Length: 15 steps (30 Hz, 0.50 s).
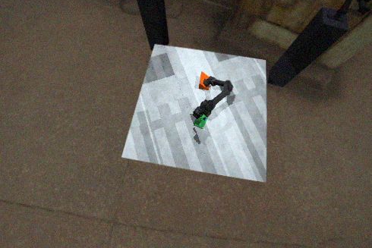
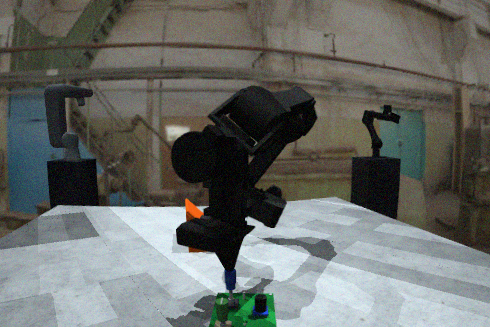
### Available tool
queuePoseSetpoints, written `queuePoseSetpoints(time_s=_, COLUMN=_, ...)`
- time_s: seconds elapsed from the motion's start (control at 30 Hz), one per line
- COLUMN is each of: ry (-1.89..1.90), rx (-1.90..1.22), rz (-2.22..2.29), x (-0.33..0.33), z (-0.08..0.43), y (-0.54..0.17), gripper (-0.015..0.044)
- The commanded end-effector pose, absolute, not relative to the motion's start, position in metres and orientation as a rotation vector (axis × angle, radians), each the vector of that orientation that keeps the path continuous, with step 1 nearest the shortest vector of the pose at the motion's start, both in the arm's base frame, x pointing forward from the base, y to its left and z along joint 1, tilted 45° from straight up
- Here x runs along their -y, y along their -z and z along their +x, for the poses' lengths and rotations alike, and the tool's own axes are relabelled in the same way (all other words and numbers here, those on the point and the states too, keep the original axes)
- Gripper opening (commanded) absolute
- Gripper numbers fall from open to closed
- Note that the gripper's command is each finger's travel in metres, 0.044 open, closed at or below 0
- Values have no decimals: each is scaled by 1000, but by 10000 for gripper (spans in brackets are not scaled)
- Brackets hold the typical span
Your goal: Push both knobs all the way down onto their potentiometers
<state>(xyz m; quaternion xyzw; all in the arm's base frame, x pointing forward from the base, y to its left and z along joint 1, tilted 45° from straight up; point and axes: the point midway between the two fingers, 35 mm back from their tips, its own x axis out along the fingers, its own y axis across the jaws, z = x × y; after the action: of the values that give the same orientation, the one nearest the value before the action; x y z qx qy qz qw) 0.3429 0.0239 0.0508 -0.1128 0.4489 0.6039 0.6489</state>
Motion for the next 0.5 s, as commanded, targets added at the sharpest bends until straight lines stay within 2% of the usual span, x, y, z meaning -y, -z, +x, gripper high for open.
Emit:
queuePoseSetpoints(time_s=0.0, ry=-1372, rx=-1018, rz=-250, x=-24, z=343, y=-51, gripper=0)
queuePoseSetpoints(time_s=0.47, ry=-1372, rx=-1018, rz=-250, x=-26, z=343, y=-50, gripper=0)
